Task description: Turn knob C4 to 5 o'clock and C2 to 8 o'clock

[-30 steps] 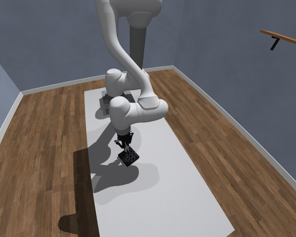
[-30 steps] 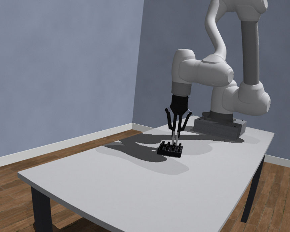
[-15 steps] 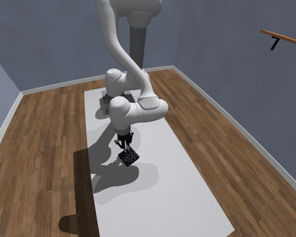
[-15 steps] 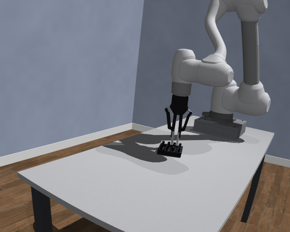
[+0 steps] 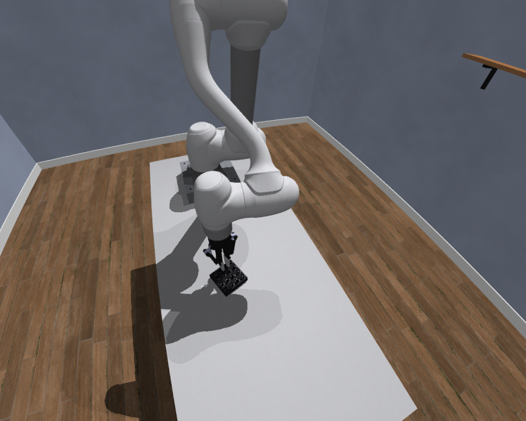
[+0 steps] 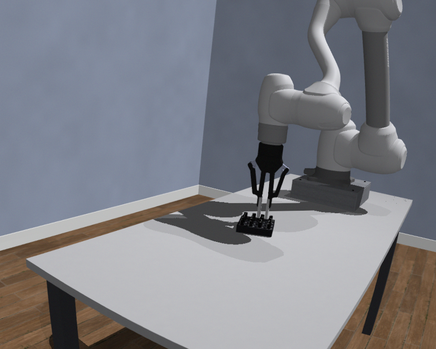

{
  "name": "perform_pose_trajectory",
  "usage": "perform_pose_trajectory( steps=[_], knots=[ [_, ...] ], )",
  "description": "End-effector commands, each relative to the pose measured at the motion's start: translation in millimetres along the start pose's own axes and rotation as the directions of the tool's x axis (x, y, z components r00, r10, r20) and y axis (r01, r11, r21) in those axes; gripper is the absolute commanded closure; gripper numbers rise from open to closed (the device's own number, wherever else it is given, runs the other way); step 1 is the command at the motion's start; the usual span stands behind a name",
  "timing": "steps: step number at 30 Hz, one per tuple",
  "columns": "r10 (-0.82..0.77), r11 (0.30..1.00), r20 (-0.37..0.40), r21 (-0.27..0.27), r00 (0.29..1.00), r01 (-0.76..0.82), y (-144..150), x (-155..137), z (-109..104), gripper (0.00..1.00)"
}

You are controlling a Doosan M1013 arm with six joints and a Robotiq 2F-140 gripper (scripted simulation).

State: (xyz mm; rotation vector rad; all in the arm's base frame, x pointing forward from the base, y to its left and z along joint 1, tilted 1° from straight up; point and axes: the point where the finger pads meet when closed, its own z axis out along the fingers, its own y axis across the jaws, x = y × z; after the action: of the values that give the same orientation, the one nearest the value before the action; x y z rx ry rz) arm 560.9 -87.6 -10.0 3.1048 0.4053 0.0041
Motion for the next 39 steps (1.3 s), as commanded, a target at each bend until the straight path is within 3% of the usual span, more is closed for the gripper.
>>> perform_pose_trajectory(
  steps=[1,11,22,39],
  knots=[
    [0.0,1.0,0.0,0.0,1.0,0.0,0.0,0.0,-0.1,0.88],
    [0.0,1.0,0.0,0.0,1.0,0.0,0.0,0.0,-10.3,0.88],
    [0.0,1.0,0.0,0.0,1.0,0.0,0.0,0.0,-36.7,0.88],
    [-0.002,1.0,0.0,0.0,1.0,0.002,0.0,0.0,-38.1,0.88]
  ],
)
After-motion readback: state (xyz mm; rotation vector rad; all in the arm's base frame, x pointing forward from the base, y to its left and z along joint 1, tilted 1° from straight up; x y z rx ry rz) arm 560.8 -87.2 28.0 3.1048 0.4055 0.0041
